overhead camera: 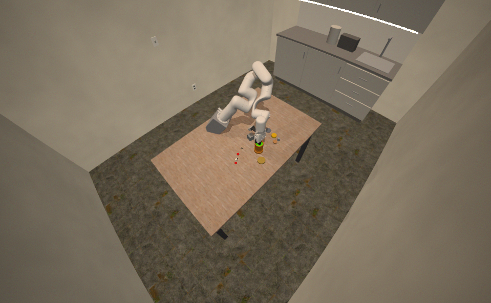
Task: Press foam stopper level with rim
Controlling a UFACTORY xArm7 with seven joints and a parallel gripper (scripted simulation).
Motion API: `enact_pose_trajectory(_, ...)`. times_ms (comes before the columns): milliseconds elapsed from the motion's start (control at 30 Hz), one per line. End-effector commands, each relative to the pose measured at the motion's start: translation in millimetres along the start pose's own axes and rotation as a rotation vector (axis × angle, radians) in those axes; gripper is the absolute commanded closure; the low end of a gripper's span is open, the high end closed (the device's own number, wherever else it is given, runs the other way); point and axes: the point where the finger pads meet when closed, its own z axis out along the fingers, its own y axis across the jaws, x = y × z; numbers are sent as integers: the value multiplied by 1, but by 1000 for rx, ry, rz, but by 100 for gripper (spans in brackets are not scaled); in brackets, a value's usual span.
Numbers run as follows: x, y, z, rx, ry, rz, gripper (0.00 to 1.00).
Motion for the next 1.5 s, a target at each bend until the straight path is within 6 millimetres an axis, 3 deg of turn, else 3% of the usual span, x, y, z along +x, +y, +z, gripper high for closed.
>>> enact_pose_trajectory(0,-1,0,2,0,-2,0,100)
enact_pose_trajectory(1167,-1,0,4,0,-2,0,100)
enact_pose_trajectory(1467,-1,0,-5,0,-2,0,100)
